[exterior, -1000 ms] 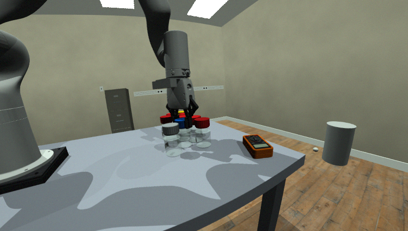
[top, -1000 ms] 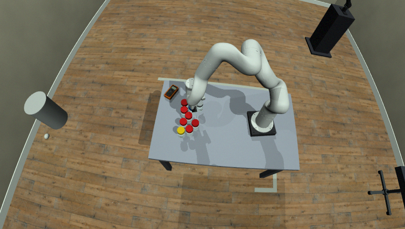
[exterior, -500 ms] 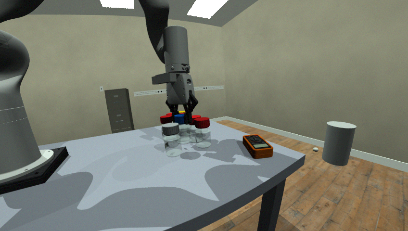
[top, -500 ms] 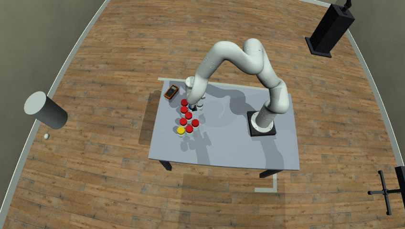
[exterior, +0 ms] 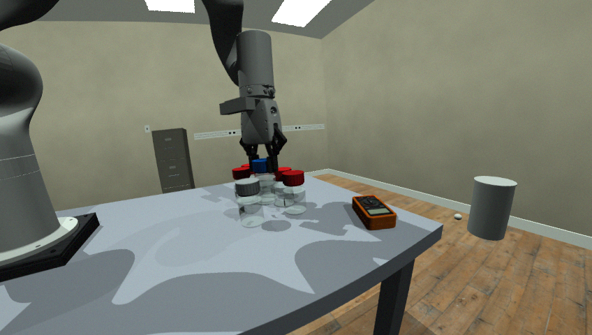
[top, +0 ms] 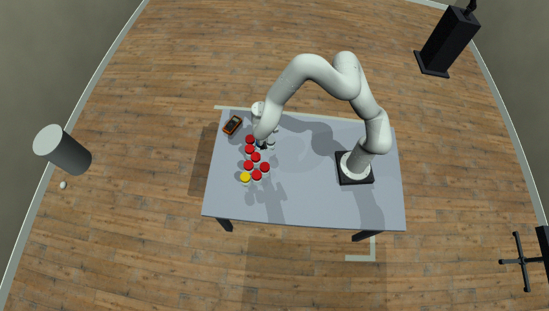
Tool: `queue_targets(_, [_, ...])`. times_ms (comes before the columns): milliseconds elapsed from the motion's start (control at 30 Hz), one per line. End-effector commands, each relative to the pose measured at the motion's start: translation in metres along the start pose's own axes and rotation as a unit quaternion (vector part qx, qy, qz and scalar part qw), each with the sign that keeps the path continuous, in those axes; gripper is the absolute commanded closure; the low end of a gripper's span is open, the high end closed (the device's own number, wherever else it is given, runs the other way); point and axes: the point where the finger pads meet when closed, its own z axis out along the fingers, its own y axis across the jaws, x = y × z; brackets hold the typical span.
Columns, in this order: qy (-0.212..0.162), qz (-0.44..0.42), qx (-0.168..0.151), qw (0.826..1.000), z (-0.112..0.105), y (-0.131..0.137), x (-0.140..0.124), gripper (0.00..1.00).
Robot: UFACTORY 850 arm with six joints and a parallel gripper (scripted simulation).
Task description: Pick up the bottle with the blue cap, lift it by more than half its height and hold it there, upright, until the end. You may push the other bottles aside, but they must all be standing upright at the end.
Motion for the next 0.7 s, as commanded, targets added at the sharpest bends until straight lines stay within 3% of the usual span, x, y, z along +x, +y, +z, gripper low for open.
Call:
queue_targets(0, [-0.001, 0.000, 0.000, 1.000, -0.007, 0.000, -0.001, 1.00])
queue_targets(667, [-0.001, 0.000, 0.000, 1.000, -0.023, 0.000, -0.001, 1.00])
